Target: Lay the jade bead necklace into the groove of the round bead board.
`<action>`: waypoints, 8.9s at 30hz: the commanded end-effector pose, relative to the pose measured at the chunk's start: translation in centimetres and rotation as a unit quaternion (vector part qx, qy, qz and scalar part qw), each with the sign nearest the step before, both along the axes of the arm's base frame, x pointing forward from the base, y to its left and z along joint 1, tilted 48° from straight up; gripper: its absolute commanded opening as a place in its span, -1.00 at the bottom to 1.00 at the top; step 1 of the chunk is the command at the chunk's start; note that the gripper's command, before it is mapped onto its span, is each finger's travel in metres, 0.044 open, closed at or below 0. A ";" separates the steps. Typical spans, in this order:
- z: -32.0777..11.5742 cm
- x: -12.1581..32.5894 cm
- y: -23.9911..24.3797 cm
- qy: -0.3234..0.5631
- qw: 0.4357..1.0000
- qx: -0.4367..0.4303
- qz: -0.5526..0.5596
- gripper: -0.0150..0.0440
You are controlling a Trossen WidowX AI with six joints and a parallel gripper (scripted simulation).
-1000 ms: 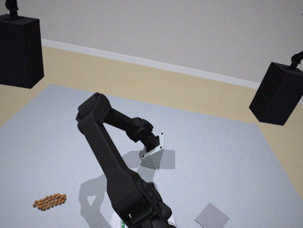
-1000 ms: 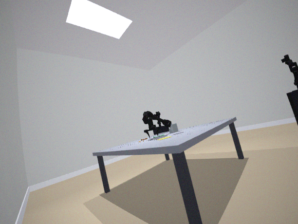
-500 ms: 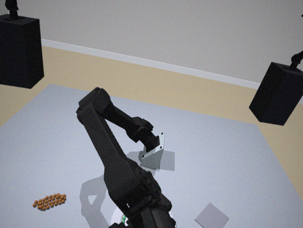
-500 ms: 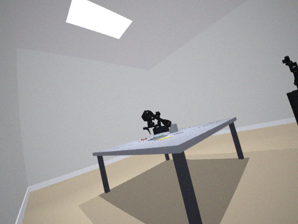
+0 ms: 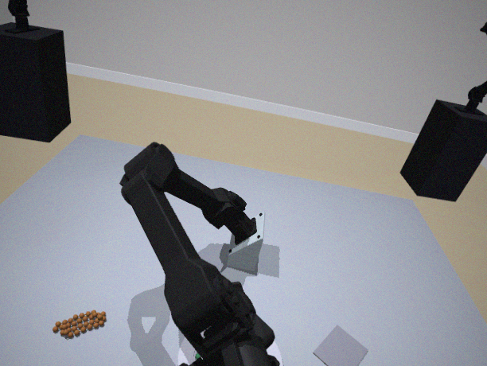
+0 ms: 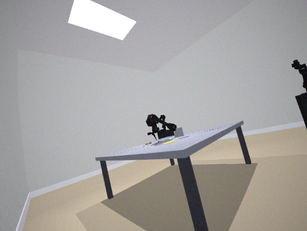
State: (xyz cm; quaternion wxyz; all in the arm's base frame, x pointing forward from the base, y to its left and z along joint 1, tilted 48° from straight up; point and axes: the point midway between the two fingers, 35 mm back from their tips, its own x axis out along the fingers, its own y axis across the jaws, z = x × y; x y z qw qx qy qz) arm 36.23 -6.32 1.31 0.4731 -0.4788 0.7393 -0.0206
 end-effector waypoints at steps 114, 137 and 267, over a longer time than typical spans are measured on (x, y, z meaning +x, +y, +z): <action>-0.6 -0.2 -1.1 0.005 1.000 -0.003 0.001 1.00; 1.8 -1.7 -0.4 -0.087 0.993 -0.015 -0.082 -0.08; 1.4 -1.7 -1.7 -0.086 0.993 -0.015 -0.084 1.00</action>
